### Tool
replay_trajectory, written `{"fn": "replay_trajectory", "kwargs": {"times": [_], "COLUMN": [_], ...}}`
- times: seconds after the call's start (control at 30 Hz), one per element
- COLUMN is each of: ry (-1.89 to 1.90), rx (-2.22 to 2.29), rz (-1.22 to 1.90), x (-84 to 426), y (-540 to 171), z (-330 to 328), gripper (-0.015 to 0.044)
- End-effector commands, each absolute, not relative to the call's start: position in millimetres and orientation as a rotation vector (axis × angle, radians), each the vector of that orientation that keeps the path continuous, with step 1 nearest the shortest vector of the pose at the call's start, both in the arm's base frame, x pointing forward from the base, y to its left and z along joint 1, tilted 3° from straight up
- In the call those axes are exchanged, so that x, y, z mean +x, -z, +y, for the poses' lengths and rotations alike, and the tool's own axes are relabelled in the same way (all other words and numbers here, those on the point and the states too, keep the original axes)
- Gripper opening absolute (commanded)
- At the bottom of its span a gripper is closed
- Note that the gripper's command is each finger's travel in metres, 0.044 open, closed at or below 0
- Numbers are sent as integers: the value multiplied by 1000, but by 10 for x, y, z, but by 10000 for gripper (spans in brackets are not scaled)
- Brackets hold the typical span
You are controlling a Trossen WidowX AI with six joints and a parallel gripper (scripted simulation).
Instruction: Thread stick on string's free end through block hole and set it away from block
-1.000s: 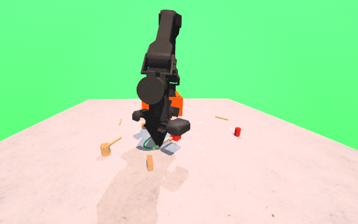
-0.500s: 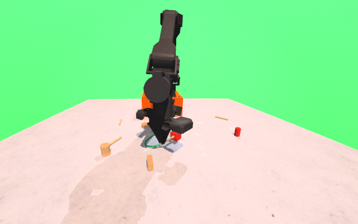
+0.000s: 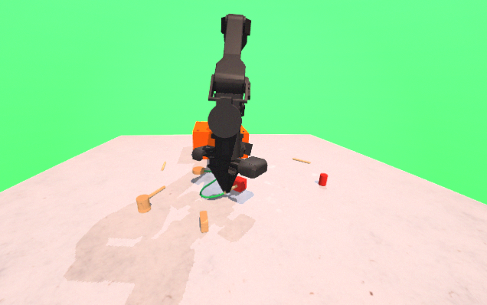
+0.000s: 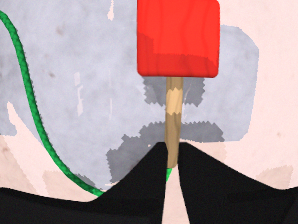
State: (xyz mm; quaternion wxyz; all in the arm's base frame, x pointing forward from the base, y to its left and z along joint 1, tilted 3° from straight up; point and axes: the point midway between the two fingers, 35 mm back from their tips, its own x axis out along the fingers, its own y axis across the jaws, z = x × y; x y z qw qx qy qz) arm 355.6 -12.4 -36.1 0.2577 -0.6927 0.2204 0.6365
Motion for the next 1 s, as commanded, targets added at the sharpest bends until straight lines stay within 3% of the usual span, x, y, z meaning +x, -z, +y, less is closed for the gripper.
{"fn": "replay_trajectory", "kwargs": {"times": [0.0, 0.6, 0.77, 0.97], "ry": [-1723, -1725, -1729, -1729], "rx": [-1881, -1879, -1877, -1877], "rz": [601, 600, 597, 597], "x": [3507, 3323, 3349, 3355], "y": [361, 374, 375, 149], "z": [-83, 66, 48, 40], "gripper": [0, 0, 122, 122]}}
